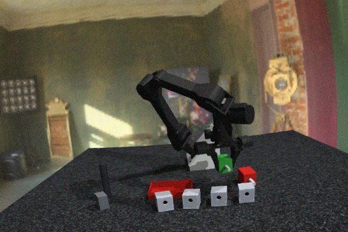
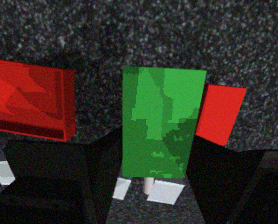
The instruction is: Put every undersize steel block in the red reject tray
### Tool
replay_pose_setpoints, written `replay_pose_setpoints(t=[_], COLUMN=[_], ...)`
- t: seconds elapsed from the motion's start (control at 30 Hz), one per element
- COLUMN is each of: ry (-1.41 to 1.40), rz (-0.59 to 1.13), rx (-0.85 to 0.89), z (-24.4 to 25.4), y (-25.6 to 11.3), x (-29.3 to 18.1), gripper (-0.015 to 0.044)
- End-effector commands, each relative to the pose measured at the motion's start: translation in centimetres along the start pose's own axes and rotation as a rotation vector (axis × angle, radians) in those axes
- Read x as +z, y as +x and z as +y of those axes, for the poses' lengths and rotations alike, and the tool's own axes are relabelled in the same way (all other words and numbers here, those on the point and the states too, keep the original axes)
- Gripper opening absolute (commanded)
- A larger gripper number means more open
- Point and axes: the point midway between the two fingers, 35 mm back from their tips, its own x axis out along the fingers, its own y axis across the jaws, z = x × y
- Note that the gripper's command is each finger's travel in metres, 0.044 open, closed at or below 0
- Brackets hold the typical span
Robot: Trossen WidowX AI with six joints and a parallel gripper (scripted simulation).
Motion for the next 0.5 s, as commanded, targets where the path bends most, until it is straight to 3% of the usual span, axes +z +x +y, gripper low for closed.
replay_pose_setpoints(t=[0.0, 0.47], ry=[-0.009, -0.008], rz=[0.006, 0.006], rx=[0.004, 0.006], z=[-0.1, 0.0], y=[0.7, 3.3], x=[0.0, 0.1], gripper=[0.0, 0.0])
